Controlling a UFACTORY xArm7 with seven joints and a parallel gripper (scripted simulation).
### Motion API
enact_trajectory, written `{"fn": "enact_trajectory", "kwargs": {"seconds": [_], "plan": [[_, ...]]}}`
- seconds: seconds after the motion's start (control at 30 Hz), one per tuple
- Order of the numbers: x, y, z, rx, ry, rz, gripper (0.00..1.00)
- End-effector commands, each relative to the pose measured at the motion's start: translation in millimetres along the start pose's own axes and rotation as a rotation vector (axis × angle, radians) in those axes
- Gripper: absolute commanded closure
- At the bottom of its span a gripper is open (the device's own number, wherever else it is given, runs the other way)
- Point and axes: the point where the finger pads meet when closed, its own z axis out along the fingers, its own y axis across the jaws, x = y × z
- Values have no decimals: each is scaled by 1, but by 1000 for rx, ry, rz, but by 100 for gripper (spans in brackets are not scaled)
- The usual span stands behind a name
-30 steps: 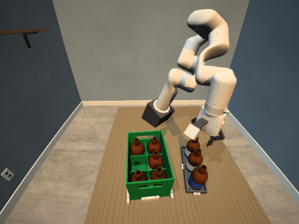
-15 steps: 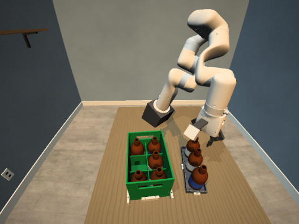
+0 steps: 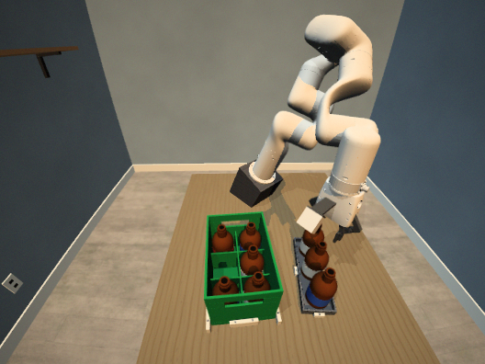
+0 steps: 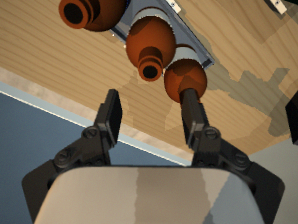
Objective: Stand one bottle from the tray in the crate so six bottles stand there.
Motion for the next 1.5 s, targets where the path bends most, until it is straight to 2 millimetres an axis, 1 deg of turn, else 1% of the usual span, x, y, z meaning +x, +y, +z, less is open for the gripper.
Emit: {"fn": "enact_trajectory", "kwargs": {"seconds": [0.0, 0.47, 0.87, 1.47], "plan": [[1, -2, 3, 4, 2, 0, 35], [1, -2, 21, 4, 2, 0, 35], [1, -2, 26, 4, 2, 0, 35], [1, -2, 27, 4, 2, 0, 35]]}}
